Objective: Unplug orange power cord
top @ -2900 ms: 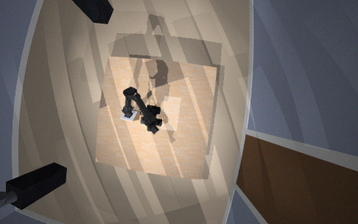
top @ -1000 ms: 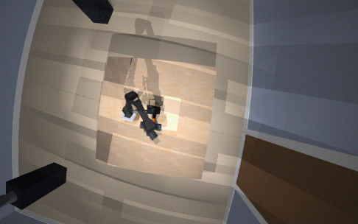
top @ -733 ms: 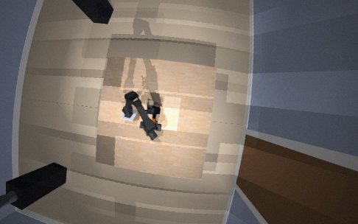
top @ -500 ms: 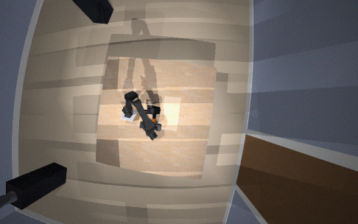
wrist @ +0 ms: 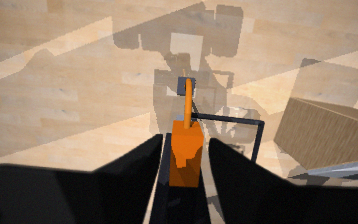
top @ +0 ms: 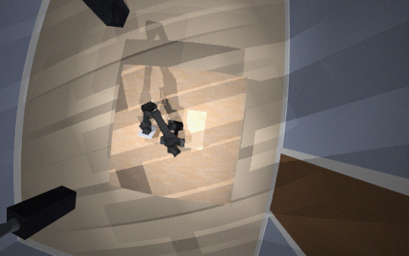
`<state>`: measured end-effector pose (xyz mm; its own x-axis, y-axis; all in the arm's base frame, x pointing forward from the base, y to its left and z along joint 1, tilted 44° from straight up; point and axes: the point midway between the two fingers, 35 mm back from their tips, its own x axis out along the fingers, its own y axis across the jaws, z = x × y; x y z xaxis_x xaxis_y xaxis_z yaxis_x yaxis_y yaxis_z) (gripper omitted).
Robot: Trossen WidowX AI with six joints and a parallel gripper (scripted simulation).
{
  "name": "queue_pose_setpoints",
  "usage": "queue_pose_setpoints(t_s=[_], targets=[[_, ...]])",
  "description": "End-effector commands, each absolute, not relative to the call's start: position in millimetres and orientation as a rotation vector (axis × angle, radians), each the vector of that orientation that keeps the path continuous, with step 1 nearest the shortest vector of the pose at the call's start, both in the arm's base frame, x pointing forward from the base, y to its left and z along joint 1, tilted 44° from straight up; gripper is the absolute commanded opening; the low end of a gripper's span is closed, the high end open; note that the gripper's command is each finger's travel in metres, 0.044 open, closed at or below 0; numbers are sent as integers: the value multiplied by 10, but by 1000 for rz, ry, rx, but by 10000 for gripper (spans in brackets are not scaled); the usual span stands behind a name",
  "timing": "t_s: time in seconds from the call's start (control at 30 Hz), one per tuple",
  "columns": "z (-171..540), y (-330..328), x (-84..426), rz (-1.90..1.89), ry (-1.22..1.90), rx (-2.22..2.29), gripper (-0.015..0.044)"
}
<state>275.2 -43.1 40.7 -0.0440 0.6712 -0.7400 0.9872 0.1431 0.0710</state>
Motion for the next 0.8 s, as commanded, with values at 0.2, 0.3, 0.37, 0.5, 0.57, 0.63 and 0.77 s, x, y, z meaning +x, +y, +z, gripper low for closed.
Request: queue_pose_setpoints(t_s=[0.2, 0.3, 0.37, 0.5, 0.57, 0.63, 0.77], targets=[[493, -292, 2685, -637, 1799, 1604, 160], [495, -290, 2684, -637, 1799, 1604, 160], [495, -290, 2684, -637, 1799, 1604, 160], [489, -285, 2684, -637, 1799, 1604, 160], [478, -274, 2683, -637, 1799, 1604, 160], [460, -258, 2682, -636, 1799, 1604, 160], [415, -215, 2679, -636, 1799, 1604, 160]])
